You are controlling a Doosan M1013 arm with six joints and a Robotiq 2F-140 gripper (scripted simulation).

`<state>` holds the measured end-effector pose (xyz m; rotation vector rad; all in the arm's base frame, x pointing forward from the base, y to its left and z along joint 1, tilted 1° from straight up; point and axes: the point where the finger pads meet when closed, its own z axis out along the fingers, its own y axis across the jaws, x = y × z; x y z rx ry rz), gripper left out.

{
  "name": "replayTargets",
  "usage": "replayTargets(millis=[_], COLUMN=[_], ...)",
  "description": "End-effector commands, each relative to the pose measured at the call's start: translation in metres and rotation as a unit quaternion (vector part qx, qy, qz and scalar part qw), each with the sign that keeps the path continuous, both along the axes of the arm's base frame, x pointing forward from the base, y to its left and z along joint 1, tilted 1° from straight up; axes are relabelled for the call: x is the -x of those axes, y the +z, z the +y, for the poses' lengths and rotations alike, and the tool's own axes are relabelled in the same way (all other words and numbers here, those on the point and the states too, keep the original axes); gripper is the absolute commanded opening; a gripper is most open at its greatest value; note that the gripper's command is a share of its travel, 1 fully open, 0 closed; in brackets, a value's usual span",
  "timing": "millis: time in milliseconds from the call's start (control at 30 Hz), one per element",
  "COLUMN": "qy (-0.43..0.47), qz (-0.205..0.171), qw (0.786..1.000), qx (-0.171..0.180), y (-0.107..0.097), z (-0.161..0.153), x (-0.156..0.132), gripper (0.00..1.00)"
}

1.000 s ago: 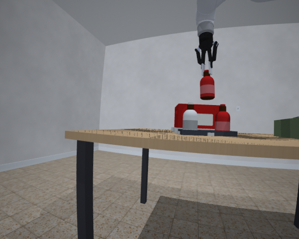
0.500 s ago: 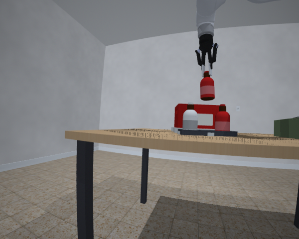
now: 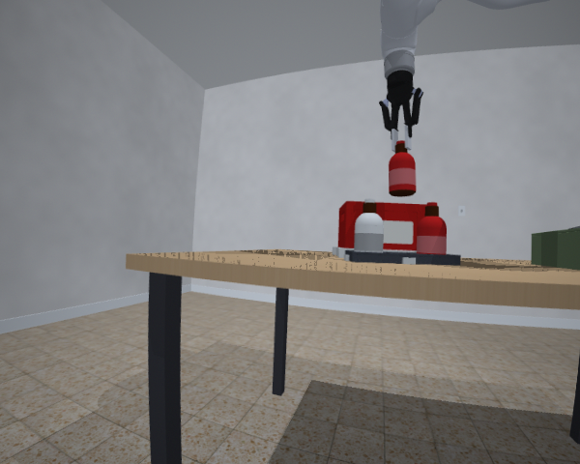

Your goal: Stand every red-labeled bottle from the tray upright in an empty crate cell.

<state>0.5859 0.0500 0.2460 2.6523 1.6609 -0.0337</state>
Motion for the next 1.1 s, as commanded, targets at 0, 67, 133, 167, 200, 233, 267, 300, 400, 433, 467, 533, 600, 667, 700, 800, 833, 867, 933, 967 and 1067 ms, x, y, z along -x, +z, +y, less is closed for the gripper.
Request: replayTargets(millis=[0,67,133,167,200,233,267,300,400,433,467,533,600,667,700,800,833,867,933,967,1067], qy=[0.0,0.0,0.0,0.0,0.0,0.0,0.0,0.0,0.0,0.0,0.0,0.0,0.0,0.0,0.0,0.0,0.0,0.0,0.0,0.0,0.0], qz=[0.0,0.0,0.0,0.0,0.0,0.0,0.0,0.0,0.0,0.0,0.0,0.0,0.0,0.0,0.0,0.0,0.0,0.0,0.0,0.0,0.0], qw=[1.0,1.0,1.0,1.0,1.0,1.0,1.0,1.0,1.0,1.0,1.0,1.0,1.0,1.0,1.0,1.0,1.0,1.0,1.0,1.0,1.0], qx=[0.0,0.0,0.0,0.0,0.0,0.0,0.0,0.0,0.0,0.0,0.0,0.0,0.0,0.0,0.0,0.0,0.0,0.0,0.0,0.0,0.0], y=[0.0,0.0,0.0,0.0,0.0,0.0,0.0,0.001,0.001,0.001,0.001,0.001,0.001,0.001,0.001,0.001,0.001,0.001,0.001,0.001,0.002], z=[-0.006,-0.009,-0.012,-0.012,-0.014,-0.016,-0.018,-0.02,-0.026,-0.029,-0.031,-0.035,-0.04,-0.045,-0.045,-0.049,-0.052,-0.054,-0.059,-0.061,-0.068], x=[0.0,0.001,0.001,0.001,0.001,0.001,0.001,0.001,0.001,0.002,0.002,0.002,0.002,0.002,0.002,0.003,0.003,0.003,0.003,0.003,0.004], gripper=[0.0,0.0,0.0,0.0,0.0,0.0,0.0,0.0,0.0,0.0,0.0,0.0,0.0,0.0,0.0,0.0,0.0,0.0,0.0,0.0,0.0])
